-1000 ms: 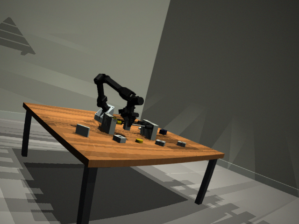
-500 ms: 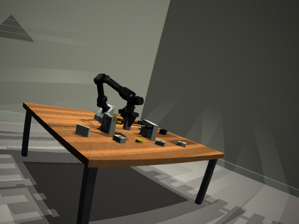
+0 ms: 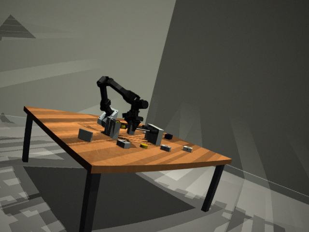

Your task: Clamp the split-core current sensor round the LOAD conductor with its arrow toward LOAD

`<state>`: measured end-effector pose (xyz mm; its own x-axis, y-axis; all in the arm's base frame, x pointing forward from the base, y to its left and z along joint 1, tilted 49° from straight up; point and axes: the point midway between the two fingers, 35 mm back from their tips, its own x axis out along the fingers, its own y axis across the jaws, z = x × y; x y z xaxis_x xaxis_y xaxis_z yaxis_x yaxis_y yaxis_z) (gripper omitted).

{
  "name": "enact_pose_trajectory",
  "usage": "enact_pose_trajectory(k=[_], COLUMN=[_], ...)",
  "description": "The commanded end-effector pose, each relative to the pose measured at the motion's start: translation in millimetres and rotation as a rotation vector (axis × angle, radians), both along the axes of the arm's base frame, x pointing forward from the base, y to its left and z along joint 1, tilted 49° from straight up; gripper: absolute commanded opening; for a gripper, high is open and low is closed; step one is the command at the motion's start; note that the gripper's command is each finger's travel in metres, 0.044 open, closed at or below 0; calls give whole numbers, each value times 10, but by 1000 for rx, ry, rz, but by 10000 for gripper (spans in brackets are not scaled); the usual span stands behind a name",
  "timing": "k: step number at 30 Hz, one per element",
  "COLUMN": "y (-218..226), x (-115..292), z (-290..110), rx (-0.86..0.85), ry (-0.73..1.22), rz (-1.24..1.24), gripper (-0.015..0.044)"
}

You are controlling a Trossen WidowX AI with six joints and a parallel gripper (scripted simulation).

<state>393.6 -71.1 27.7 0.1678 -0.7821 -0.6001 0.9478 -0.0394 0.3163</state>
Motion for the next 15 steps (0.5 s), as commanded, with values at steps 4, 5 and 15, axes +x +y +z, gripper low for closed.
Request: enact_pose_trajectory(k=[4, 5, 15], y=[10, 8, 3], x=[-21, -21, -17], z=[-2, -4, -11], rx=[1, 0, 1], ry=[-4, -4, -4], rz=[-1, -1, 1], gripper=[0, 0, 131])
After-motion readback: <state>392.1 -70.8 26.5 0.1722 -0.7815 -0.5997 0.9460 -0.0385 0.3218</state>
